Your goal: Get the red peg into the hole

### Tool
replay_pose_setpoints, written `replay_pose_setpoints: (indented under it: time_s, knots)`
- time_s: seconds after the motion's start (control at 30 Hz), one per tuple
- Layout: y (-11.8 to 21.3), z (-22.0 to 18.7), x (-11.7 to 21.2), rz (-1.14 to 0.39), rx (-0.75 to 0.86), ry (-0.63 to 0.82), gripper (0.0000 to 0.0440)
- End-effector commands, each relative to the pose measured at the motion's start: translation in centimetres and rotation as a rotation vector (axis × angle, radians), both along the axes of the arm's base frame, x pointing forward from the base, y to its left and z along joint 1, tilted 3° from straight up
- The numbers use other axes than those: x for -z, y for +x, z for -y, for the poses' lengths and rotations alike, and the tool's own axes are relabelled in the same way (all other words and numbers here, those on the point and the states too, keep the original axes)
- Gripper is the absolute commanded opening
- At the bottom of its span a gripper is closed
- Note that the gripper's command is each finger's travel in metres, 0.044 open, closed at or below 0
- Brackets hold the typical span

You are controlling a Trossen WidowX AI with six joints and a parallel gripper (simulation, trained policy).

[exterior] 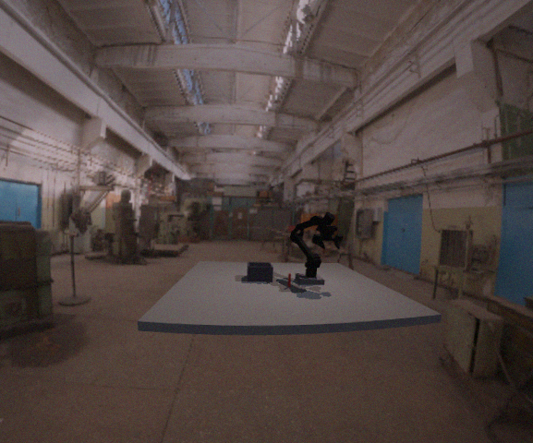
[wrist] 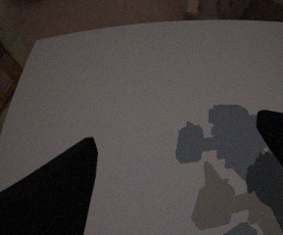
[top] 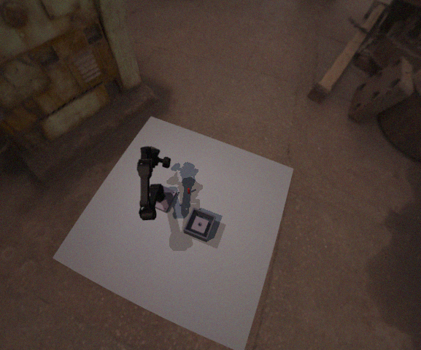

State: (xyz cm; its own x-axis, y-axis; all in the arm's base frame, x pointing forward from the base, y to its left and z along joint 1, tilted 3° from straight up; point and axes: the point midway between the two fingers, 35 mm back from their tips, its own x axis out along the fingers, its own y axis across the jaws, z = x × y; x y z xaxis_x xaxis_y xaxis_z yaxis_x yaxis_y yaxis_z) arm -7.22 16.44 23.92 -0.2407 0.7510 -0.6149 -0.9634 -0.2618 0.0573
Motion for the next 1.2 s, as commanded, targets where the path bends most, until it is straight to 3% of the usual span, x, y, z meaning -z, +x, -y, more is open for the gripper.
replay_pose_setpoints:
  time_s: [0.0,0.5,1.17]
  knots:
    - [0.6,-0.9,-0.8,-0.047,0.079,-0.002,0.044]
    - [6.4,-4.7,-1.2,-0.253,0.553,-0.081,0.044]
    - [15.3,-5.0,2.3,-0.536,1.178,-0.227,0.044]
